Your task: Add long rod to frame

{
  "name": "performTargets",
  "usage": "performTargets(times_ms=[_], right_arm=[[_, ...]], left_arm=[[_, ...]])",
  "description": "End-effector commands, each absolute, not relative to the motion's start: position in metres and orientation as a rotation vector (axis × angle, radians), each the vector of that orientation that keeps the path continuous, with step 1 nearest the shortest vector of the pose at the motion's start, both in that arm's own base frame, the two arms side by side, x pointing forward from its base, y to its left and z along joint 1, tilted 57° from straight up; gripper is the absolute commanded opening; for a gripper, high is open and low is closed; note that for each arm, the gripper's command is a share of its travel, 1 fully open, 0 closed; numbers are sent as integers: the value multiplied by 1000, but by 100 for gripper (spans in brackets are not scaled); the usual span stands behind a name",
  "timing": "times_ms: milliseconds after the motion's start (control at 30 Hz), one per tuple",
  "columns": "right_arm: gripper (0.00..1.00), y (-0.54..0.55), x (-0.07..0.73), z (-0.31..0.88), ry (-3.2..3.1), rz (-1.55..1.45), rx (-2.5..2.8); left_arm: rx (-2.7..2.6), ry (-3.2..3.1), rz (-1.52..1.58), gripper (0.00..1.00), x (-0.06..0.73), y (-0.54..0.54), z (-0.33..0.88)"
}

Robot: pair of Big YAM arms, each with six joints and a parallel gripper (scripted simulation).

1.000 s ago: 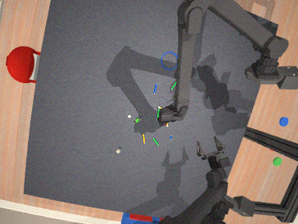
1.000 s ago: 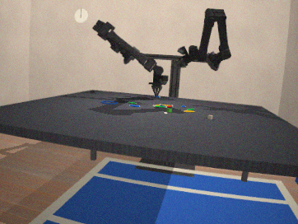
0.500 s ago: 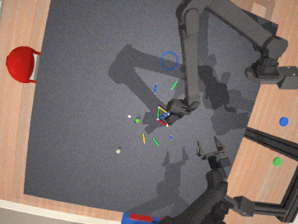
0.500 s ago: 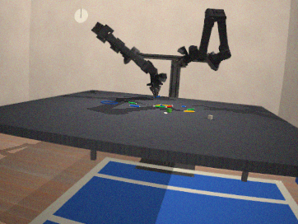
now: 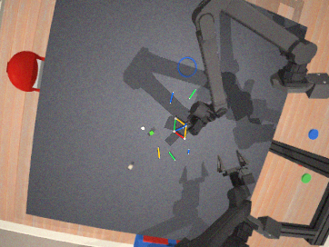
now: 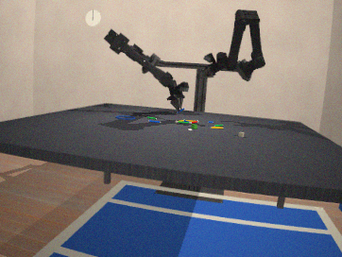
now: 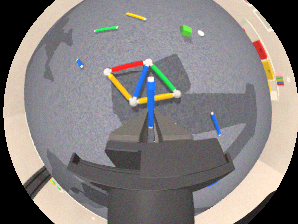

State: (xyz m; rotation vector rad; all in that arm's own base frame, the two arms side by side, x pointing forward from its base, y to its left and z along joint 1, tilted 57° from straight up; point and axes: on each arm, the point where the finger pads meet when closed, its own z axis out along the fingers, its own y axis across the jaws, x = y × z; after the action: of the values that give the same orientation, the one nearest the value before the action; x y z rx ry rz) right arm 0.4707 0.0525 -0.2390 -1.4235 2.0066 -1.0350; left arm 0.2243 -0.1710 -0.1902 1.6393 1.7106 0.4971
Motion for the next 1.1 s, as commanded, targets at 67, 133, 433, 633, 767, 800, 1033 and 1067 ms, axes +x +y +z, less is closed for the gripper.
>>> performTargets(times_ms=[67,133,433,633,767,800,1033,1067], right_arm=[[0,40,469,-236,1924,-1055,-1523],[0,41,472,-232,1906,-1043,-1523],[0,39,467,-237,1744,-947,-1686],[0,40,469,-234,1649,-896,-1749],[0,40,471,-232,1597,-866,-1779],[0,41,471,-232,1576,-843,-1787],[0,40,479,-229,1433,-794,-1891],[0,41,479,-229,1418,-772,-1892]], left_arm=[[1618,1702,487,100,226,-176,-187],[1618,1702,487,100,226,-176,-187],[1618,1702,487,100,226,-176,-187],[1618,1702,487,100,226,-176,-187],[1618,1702,487,100,226,-176,-187],[1618,1702,487,100,226,-176,-187],[1618,1702,487,100,226,-176,-187],[1618,1702,487,100,226,-176,-187]])
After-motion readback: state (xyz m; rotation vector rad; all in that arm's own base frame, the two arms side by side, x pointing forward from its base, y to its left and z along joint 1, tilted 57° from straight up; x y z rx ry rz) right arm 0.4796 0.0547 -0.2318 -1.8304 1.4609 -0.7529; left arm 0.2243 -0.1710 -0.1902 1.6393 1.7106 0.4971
